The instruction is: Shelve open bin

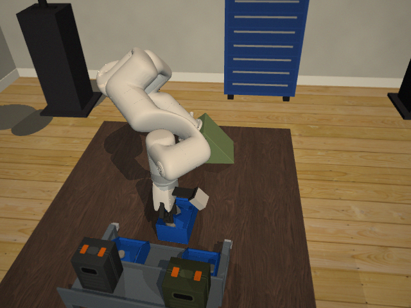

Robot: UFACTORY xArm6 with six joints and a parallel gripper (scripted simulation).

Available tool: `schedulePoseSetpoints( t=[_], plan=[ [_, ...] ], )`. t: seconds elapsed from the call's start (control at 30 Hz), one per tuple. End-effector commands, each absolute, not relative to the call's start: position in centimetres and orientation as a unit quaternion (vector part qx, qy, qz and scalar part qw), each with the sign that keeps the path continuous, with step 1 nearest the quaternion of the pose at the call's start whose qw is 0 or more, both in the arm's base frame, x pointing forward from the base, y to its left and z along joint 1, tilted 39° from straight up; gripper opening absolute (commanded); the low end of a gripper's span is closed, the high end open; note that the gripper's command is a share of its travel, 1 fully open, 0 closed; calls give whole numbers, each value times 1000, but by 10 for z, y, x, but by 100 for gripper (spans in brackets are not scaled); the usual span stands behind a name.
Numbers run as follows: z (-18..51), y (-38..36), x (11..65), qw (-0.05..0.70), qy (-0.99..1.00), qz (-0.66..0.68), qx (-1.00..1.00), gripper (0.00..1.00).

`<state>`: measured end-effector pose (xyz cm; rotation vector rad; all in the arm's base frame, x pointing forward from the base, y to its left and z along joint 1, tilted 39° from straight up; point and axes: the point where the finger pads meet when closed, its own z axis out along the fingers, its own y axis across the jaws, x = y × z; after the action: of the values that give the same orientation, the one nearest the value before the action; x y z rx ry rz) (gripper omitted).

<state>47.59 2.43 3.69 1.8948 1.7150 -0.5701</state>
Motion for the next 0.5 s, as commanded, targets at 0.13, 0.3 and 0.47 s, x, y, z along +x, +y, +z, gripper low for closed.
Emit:
schedulePoseSetpoints(
  t=[0.13,0.3,0.47],
  plan=[
    [36,24,477,259,633,-209,699,33],
    [36,24,477,259,633,-209,699,33],
    [30,19,477,259,633,-209,699,33]
  ],
)
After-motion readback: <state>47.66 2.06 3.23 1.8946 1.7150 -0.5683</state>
